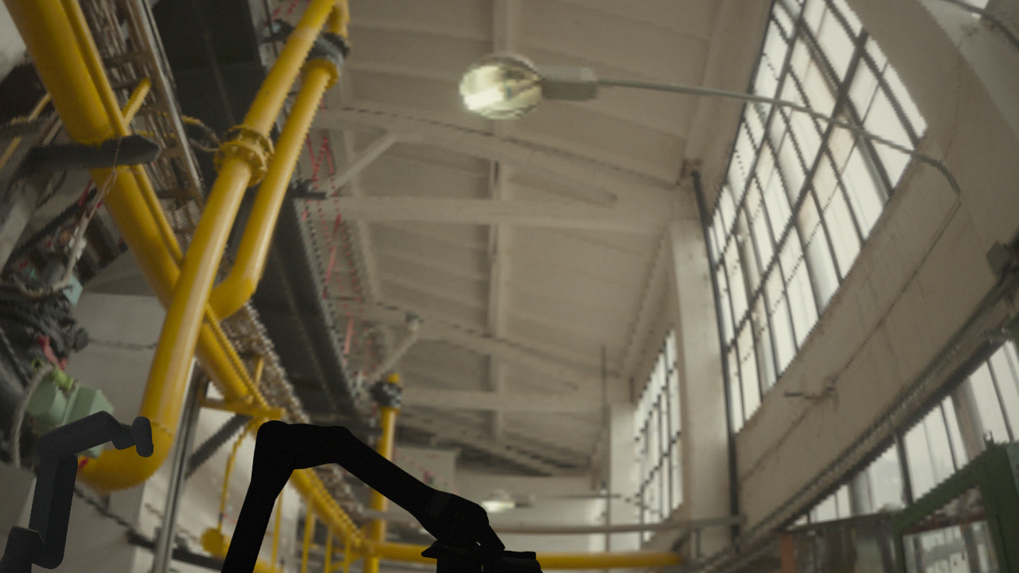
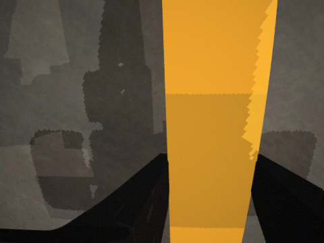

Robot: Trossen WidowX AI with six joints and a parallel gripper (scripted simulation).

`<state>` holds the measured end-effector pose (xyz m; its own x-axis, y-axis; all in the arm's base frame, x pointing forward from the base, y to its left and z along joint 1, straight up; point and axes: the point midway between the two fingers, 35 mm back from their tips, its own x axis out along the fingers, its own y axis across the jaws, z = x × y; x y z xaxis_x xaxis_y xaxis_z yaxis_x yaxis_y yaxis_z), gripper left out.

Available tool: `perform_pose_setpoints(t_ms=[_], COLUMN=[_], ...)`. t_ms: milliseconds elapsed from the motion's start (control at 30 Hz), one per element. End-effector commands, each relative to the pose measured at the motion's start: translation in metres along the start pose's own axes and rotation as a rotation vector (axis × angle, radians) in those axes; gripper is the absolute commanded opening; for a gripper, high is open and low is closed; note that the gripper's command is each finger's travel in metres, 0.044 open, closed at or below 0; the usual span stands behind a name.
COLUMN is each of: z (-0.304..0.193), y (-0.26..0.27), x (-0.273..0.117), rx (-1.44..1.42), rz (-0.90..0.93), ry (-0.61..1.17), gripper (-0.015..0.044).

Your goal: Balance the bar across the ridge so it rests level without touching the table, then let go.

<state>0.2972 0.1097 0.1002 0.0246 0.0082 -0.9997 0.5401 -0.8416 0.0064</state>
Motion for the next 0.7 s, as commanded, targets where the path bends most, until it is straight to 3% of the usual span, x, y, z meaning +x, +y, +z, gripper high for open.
perform_pose_setpoints(t_ms=[0, 667], z=[0.0004, 0.0008], y=[-0.0002, -0.0003], x=[0.0030, 0.0047], rx=[0.004, 0.004], rz=[-0.001, -0.001], ry=[-0.001, -0.001], gripper=[0.0000, 0.0000])
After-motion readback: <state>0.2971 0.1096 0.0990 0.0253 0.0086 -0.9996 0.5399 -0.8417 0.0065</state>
